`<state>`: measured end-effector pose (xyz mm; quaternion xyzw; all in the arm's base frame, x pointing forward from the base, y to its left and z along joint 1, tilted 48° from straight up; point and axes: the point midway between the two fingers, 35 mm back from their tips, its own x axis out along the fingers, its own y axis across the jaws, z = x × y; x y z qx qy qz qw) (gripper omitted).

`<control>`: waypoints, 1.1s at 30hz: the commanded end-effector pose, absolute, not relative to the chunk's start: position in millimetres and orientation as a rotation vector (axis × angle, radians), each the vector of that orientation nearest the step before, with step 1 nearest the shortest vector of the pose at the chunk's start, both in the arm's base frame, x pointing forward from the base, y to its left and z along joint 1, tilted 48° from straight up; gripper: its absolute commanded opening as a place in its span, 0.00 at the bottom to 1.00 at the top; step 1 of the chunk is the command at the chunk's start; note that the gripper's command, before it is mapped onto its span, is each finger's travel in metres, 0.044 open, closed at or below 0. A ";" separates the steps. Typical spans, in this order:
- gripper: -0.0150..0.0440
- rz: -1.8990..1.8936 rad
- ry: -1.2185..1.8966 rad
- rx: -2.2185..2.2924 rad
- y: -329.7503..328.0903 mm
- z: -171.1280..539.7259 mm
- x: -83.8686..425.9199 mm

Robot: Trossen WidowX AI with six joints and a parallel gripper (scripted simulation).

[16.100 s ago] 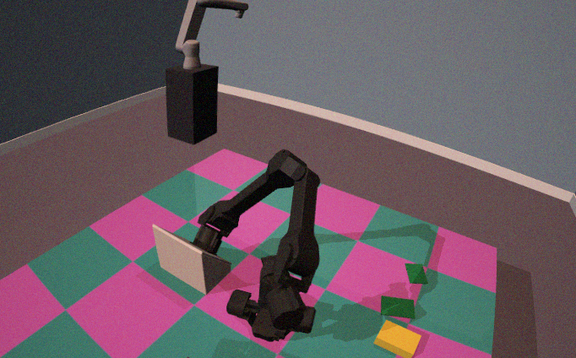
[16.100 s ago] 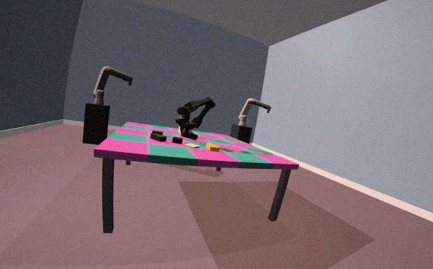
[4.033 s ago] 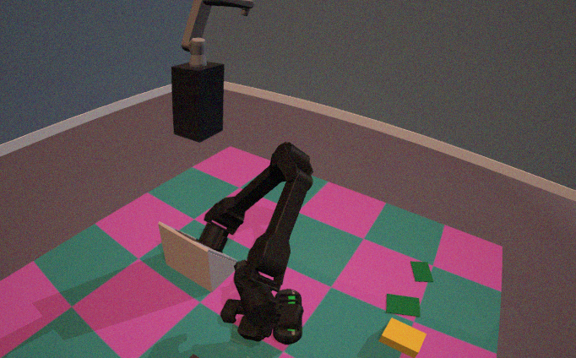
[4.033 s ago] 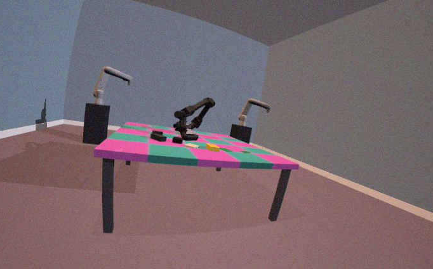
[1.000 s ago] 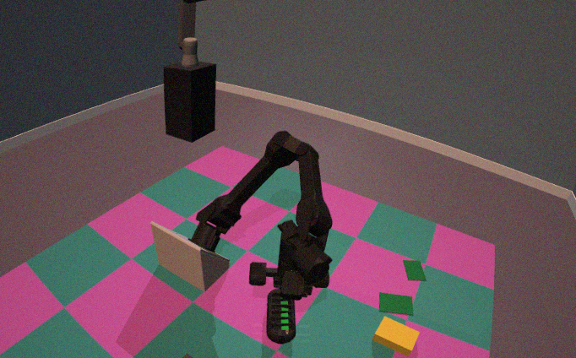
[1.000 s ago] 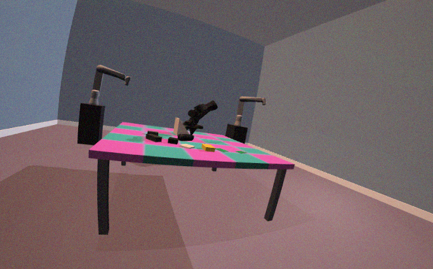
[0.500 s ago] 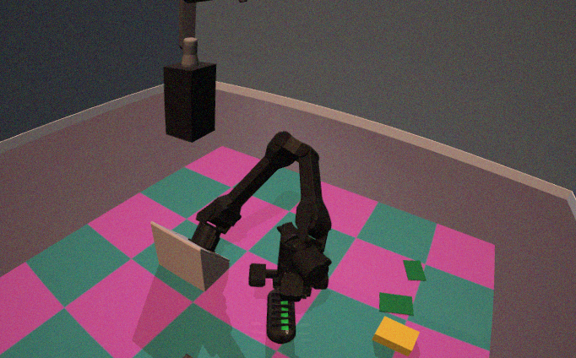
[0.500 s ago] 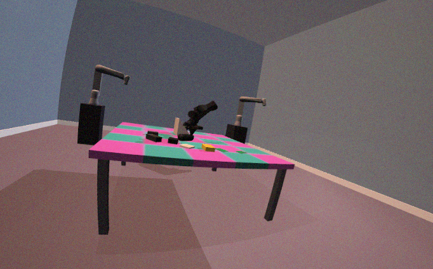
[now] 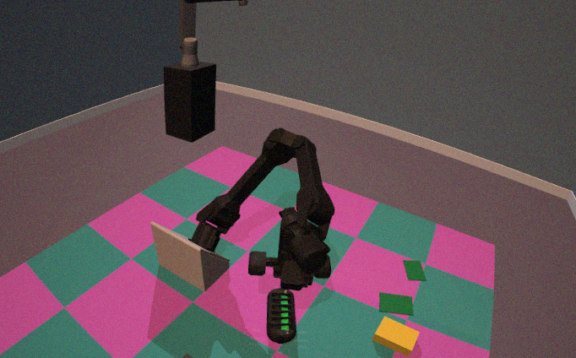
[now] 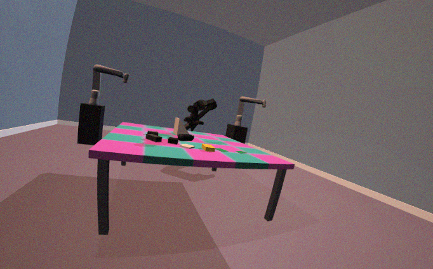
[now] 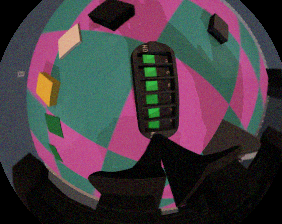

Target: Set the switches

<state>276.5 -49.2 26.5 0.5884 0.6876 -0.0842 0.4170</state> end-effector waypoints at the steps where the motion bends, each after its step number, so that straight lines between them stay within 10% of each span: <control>1: 0.25 -0.208 1.729 1.464 -56.8 24.6 277.0; 33: 0.25 -0.203 1.727 1.460 -55.5 -27.0 278.6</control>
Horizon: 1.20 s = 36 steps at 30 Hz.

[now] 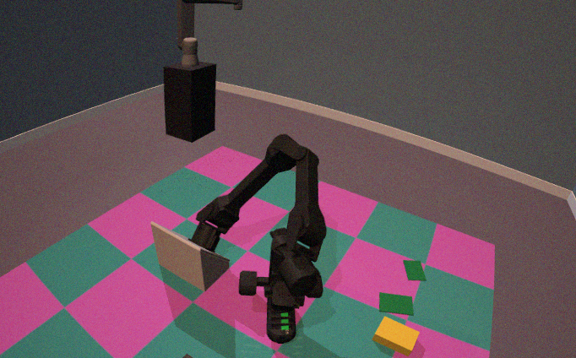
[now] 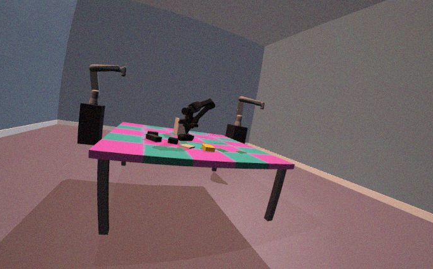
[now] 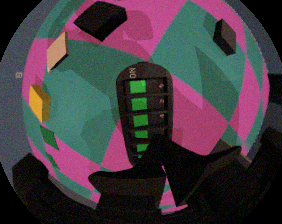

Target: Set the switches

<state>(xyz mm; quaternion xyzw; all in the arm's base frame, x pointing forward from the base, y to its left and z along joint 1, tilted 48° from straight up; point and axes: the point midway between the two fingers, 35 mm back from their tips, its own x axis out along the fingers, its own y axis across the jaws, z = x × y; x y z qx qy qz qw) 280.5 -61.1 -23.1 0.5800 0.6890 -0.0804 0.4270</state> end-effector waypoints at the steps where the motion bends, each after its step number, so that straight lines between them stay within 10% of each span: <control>1: 0.25 -0.203 1.727 1.460 -54.5 -27.8 278.6; 36: 0.25 -0.204 1.727 1.460 -82.1 -2.9 277.2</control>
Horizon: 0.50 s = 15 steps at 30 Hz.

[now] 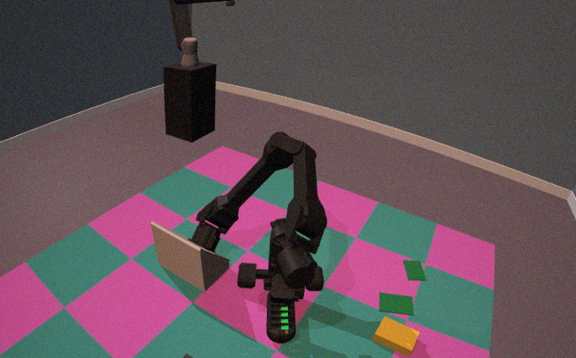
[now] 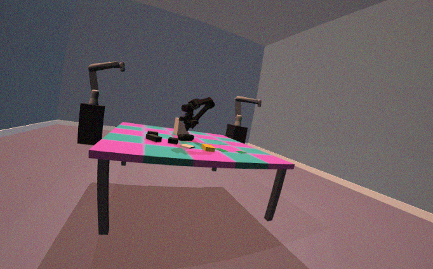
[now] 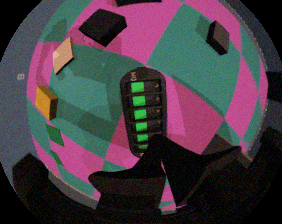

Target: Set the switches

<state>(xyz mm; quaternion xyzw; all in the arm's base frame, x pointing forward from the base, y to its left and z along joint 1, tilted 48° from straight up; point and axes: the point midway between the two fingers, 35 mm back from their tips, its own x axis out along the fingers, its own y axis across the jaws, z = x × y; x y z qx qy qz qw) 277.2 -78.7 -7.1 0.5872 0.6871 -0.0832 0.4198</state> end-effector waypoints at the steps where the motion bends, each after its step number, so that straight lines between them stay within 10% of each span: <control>1: 0.25 -0.204 1.727 1.460 -82.7 -3.3 278.5; 15: 0.25 -0.208 1.725 1.462 -95.6 -23.1 314.6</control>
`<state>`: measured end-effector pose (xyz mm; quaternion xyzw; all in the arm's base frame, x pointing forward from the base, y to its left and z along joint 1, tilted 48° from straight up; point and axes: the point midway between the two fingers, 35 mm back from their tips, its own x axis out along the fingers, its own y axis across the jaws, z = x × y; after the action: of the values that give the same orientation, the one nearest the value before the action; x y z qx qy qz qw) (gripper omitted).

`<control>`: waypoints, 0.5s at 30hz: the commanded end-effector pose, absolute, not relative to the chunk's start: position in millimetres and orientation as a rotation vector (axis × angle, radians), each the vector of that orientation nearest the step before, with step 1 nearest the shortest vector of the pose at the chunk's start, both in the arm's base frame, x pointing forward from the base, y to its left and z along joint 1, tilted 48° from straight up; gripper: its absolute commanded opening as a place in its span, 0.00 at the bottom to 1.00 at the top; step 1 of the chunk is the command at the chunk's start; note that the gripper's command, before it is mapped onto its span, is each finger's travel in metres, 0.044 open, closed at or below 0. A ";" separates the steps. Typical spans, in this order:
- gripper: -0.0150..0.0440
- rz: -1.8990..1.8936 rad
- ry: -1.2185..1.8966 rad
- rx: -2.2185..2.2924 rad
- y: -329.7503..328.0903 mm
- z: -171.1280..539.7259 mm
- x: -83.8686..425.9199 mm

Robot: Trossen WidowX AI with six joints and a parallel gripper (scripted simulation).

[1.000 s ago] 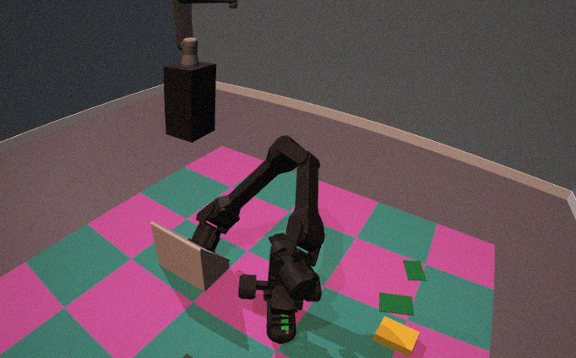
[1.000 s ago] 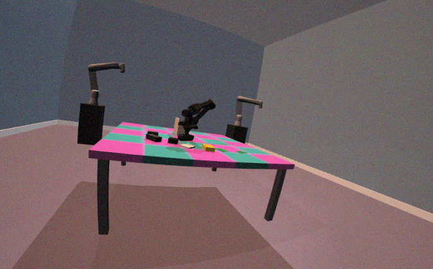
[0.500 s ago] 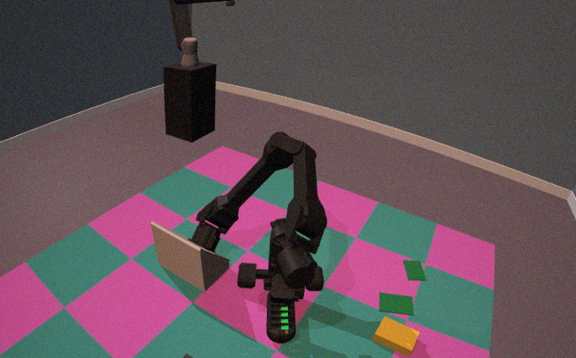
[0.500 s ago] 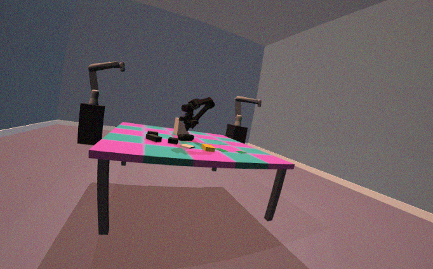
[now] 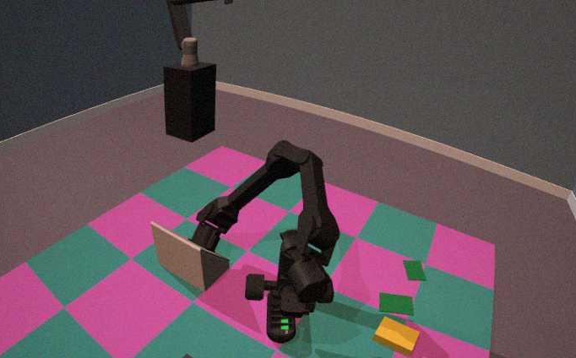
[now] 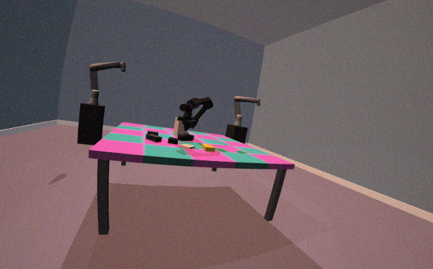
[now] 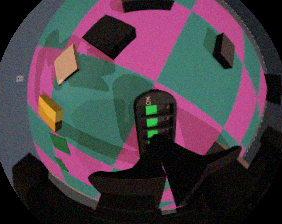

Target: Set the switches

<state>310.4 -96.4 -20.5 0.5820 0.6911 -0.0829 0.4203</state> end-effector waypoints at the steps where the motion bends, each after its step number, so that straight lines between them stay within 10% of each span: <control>1: 0.25 -0.208 1.725 1.462 -94.4 -24.3 314.7; 15: 0.25 -0.207 1.725 1.463 -77.8 -39.3 315.7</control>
<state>317.2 -83.3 -35.2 0.5808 0.6884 -0.0819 0.4268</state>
